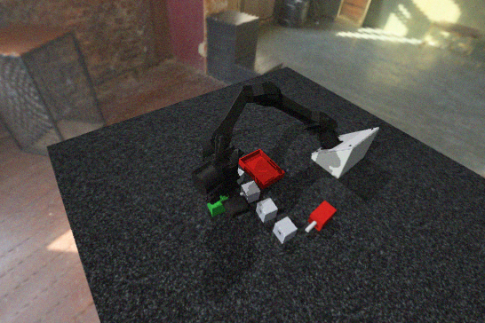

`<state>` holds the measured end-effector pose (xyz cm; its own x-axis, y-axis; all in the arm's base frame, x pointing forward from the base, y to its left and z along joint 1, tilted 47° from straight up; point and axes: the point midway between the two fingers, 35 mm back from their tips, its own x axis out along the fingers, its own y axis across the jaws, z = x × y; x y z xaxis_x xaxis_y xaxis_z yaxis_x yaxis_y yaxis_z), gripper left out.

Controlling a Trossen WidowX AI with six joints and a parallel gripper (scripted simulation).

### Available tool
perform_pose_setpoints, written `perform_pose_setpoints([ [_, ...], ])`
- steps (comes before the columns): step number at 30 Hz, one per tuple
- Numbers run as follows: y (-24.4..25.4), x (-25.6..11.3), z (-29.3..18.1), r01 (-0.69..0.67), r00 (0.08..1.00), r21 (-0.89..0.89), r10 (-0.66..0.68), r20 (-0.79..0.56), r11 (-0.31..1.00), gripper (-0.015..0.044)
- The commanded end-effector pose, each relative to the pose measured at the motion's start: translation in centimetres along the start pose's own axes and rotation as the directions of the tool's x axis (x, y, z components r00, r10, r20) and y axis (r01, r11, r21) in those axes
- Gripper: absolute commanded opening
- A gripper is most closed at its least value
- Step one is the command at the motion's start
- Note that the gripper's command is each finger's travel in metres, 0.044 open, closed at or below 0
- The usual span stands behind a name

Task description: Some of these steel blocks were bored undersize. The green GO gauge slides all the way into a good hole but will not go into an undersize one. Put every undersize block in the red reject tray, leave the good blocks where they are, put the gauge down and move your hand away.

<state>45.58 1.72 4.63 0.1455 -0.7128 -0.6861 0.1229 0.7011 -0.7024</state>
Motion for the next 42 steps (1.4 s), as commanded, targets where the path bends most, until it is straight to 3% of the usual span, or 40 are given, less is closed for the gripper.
perform_pose_setpoints([
  [1, 0.20, -0.23, 0.17, -0.001, 1.000, 0.001, 0.001, 0.013, 1.000, 0.0000],
  [42, 0.22, -0.33, 0.21, -0.001, 1.000, 0.001, 0.001, 0.013, 1.000, 0.0000],
])
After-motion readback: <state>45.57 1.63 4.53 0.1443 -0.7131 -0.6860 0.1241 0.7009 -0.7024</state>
